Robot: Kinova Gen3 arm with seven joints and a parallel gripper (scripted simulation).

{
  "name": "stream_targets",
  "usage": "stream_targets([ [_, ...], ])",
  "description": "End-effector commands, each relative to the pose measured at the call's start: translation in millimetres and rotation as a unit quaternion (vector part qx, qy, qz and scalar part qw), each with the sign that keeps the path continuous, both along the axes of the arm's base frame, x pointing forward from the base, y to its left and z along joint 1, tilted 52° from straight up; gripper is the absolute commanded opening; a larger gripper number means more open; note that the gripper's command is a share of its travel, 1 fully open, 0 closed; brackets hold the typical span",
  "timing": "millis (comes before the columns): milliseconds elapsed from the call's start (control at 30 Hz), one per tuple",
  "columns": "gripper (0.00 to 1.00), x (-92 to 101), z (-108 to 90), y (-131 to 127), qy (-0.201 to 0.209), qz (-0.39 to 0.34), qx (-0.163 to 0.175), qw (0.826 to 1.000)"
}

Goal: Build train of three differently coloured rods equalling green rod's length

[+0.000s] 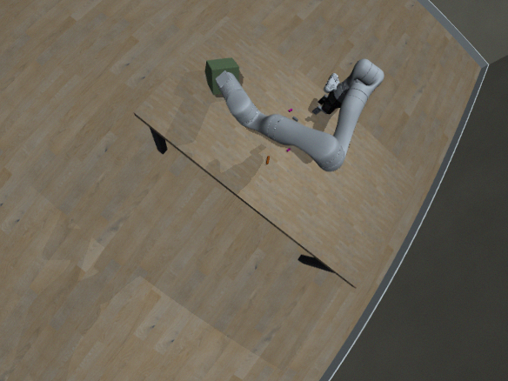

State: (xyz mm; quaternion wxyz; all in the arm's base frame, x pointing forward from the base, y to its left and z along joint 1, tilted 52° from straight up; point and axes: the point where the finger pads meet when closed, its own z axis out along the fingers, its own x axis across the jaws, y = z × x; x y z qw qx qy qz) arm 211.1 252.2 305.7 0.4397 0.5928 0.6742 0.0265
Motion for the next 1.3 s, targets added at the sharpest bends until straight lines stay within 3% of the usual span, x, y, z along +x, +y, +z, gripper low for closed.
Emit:
stream_targets([
  [0, 1.0, -1.2, 1.6, -2, 0.007, 0.008, -0.007, 1.0],
  [400, 1.0, -8.3, 8.2, -17, 0.062, 0.072, -0.072, 0.993],
  [767, 1.0, -17.0, 20.3, -41, 0.148, 0.174, -0.175, 0.958],
  [833, 1.0, -17.0, 20.3, -41, 0.148, 0.174, -0.175, 0.958],
  [1033, 1.0, -20.8, 28.6, -56, 0.2, 0.238, -0.239, 0.92],
  [1267, 1.0, -23.9, 39.0, -72, 0.26, 0.314, -0.314, 0.857],
])
